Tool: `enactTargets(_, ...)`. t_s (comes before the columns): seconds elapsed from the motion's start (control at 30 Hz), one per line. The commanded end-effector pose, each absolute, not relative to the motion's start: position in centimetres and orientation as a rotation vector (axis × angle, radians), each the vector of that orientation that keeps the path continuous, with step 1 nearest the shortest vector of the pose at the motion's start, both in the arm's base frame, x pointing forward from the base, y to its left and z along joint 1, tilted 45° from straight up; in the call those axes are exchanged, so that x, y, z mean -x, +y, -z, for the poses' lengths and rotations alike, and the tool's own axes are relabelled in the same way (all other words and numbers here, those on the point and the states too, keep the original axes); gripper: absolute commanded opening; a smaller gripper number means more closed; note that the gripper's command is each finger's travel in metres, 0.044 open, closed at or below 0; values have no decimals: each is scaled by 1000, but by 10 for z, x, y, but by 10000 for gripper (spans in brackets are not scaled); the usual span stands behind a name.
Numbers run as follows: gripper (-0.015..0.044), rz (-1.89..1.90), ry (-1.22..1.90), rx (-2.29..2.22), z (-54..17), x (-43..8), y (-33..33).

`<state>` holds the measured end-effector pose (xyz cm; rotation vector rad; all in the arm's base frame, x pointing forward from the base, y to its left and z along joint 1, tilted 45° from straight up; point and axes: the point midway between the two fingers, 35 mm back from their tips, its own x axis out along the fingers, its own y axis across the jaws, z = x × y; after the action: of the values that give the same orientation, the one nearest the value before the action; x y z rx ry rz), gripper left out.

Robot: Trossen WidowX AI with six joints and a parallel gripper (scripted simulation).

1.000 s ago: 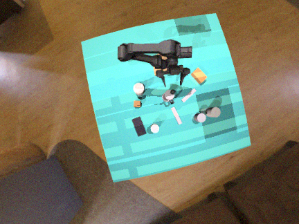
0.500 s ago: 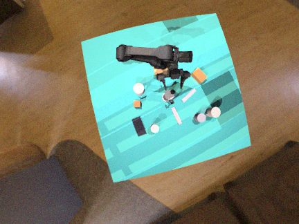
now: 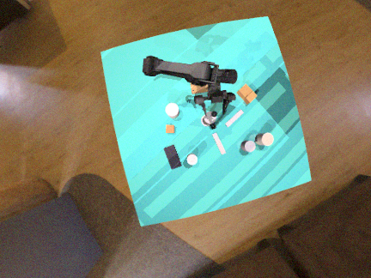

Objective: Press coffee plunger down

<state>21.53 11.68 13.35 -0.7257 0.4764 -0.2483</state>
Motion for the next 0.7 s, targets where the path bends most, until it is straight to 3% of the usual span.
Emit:
enactTargets(0.0,335,251,475,735,-132,-216,114)
enactTargets(0.27,125,251,475,735,-132,-216,114)
enactTargets(0.67,121,251,475,735,-132,-216,114)
